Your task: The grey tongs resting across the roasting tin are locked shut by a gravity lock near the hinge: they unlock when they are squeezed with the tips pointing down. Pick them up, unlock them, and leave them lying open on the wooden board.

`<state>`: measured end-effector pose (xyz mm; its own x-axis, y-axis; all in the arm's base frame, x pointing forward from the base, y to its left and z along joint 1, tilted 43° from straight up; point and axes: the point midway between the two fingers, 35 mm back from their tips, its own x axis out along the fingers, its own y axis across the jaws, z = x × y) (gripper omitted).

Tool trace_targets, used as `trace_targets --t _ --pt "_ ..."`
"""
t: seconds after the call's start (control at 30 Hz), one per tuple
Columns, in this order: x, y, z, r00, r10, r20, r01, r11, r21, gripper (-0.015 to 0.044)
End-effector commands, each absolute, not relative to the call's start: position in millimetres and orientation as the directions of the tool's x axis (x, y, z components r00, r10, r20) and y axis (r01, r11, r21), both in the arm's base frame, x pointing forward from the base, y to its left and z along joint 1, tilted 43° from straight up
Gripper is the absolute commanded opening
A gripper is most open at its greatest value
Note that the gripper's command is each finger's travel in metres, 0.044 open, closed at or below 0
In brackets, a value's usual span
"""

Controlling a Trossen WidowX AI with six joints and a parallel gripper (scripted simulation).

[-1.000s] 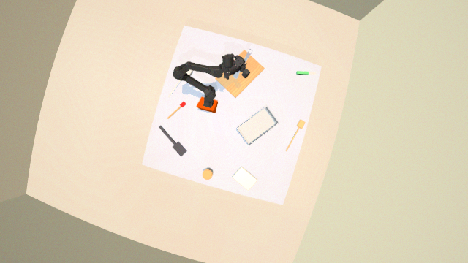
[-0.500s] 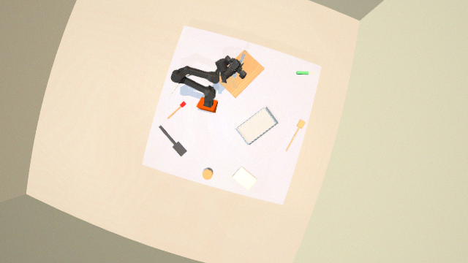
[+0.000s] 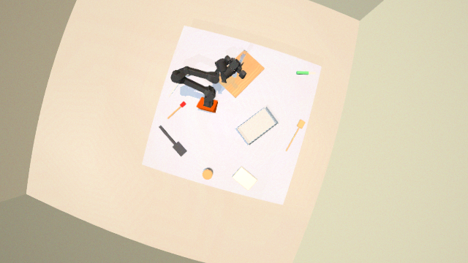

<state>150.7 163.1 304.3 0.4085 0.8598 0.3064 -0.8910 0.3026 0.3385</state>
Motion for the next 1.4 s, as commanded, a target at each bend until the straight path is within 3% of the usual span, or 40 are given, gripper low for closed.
trace_targets --t 0.0,0.6,1.37 --pt "149.7 162.6 305.8 0.406 0.859 0.312 -0.893 0.300 0.335 -0.0150" --pt "151.7 163.8 306.4 0.410 0.861 0.300 -0.890 0.306 0.337 -0.0150" --pt "185.6 187.5 310.2 0.443 0.897 -0.006 -0.839 0.417 0.351 -0.0150"
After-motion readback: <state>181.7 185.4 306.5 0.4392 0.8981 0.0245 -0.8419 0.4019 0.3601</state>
